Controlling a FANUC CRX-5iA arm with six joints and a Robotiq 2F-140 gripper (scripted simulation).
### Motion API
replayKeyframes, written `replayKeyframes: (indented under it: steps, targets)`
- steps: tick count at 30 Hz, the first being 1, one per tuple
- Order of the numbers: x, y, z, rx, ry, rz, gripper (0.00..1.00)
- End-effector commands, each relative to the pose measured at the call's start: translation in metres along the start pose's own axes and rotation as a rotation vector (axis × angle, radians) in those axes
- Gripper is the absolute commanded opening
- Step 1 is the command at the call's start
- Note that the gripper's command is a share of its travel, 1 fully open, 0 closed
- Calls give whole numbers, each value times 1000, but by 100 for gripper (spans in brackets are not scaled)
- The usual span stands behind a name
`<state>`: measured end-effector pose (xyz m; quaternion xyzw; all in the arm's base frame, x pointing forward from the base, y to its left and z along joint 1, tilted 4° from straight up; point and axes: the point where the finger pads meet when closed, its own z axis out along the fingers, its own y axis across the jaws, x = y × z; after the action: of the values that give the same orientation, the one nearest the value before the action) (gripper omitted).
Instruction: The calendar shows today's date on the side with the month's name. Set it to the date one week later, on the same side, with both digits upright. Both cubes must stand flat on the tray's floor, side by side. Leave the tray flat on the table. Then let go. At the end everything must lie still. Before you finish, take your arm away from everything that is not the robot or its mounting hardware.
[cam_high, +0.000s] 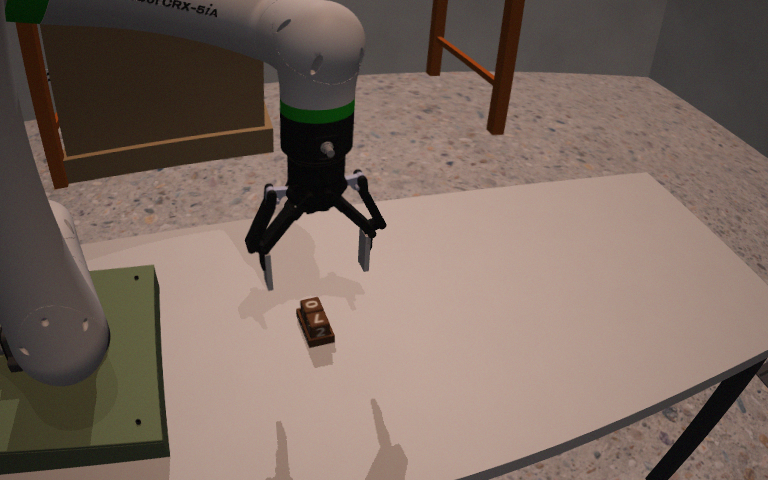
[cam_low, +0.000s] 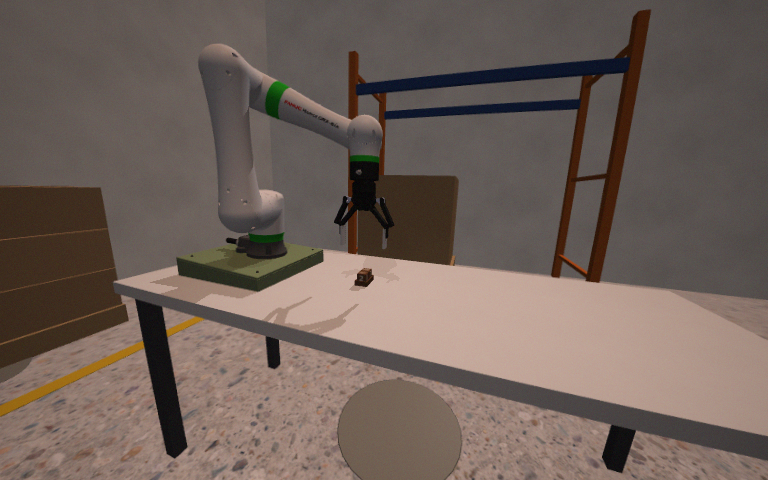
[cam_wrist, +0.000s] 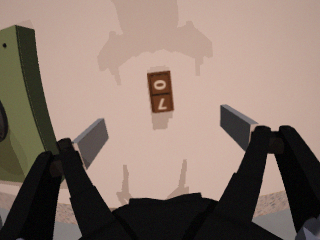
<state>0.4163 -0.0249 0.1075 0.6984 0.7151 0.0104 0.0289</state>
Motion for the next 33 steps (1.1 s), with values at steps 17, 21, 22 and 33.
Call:
replayKeyframes:
  steps: [17, 21, 22, 33]
  targets:
    - [0, 0, -44, 0, 0, 0, 100]
    - [0, 0, -53, 0, 0, 0, 100]
    - [0, 0, -55, 0, 0, 0, 100]
    - [0, 0, -57, 0, 0, 0, 100]
